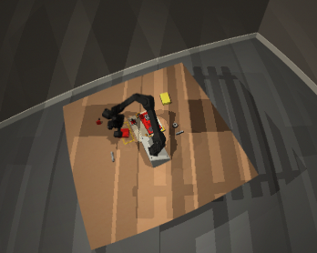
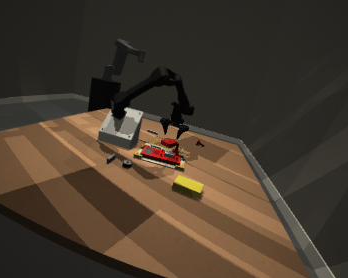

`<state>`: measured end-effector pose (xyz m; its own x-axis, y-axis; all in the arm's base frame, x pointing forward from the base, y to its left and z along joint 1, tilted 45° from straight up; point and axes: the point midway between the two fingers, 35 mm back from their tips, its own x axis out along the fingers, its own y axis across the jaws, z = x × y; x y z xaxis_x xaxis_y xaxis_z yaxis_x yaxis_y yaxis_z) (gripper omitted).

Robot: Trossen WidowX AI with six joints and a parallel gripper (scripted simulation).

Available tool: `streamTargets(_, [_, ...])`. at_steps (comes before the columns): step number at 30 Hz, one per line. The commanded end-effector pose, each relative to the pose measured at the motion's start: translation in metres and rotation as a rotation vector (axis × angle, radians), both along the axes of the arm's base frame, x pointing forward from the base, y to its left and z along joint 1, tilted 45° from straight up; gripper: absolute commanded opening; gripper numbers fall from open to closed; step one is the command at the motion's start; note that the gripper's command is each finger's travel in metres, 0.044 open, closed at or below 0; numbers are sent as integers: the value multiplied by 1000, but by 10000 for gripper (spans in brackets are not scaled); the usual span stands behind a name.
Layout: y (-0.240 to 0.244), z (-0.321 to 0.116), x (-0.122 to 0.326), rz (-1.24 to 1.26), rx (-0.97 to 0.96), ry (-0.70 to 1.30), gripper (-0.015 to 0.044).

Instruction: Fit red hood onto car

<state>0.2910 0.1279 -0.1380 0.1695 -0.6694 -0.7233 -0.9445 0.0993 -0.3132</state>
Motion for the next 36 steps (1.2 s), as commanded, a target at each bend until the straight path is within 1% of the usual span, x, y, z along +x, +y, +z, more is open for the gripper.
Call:
streamTargets(1, [-4,-3,0,-1,-5,3,440])
streamTargets(36, [-20,-18,2,-2,-7,3,440])
